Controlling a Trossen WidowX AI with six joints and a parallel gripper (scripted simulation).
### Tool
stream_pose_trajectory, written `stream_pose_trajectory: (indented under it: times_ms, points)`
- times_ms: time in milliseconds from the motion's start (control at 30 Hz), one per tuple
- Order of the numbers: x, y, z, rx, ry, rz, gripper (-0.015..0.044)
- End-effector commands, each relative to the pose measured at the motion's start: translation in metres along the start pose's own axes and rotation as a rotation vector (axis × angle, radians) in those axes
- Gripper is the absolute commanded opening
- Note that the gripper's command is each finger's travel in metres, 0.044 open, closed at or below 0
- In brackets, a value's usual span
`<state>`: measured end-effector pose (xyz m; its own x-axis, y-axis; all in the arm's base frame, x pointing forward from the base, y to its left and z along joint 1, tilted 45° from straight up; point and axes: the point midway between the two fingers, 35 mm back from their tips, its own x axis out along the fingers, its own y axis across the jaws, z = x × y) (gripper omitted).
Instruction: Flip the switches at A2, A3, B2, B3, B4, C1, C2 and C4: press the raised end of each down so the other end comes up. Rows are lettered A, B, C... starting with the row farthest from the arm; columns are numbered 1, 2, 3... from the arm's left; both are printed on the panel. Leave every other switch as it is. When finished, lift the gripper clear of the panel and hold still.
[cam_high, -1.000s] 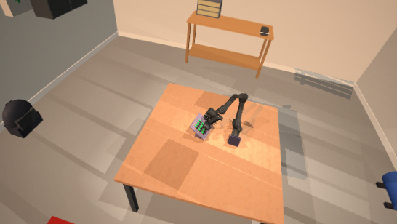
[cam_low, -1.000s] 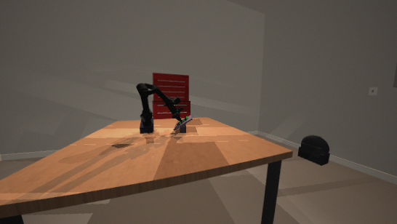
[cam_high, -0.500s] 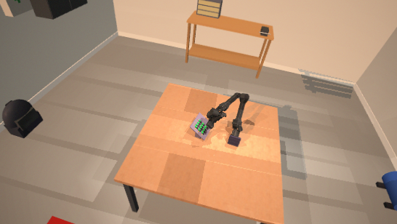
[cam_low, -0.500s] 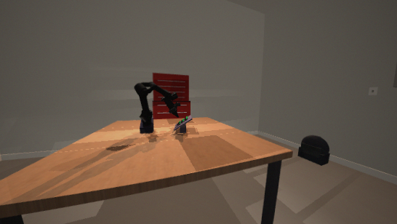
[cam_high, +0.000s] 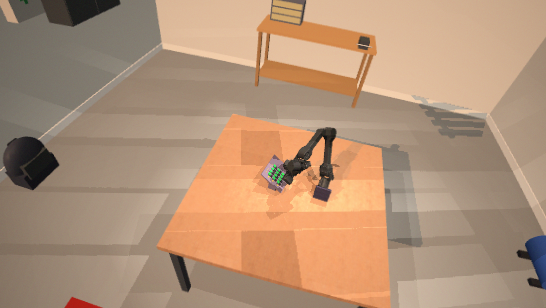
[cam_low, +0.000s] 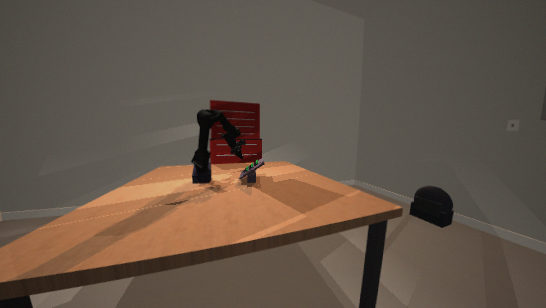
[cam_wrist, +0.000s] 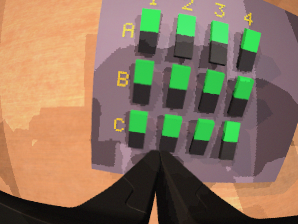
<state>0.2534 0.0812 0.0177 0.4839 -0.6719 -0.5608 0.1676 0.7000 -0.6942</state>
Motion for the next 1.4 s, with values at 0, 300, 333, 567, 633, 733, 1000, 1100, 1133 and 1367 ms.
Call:
stream_pose_trajectory:
  times_ms: [0,300,333,567,633,733,1000,1100,1133,1367]
  points:
    - [0.0,0.015,-0.006,0.01,0.0,0.0,0.0]
    - [0.035,0.014,-0.004,0.01,0.025,-0.001,0.0]
    - [0.035,0.014,-0.004,0.01,0.025,-0.001,0.0]
    - [0.042,0.014,-0.004,0.01,0.025,-0.002,0.0]
    - [0.045,0.014,-0.004,0.01,0.025,-0.003,0.0]
    - [0.047,0.014,-0.004,0.01,0.025,-0.003,0.0]
    - [0.058,0.014,-0.004,0.01,0.024,-0.003,0.0]
    - [0.06,0.014,-0.004,0.01,0.024,-0.003,0.0]
    - [0.06,0.014,-0.004,0.01,0.024,-0.003,0.0]
    - [0.06,0.014,-0.004,0.01,0.024,-0.003,0.0]
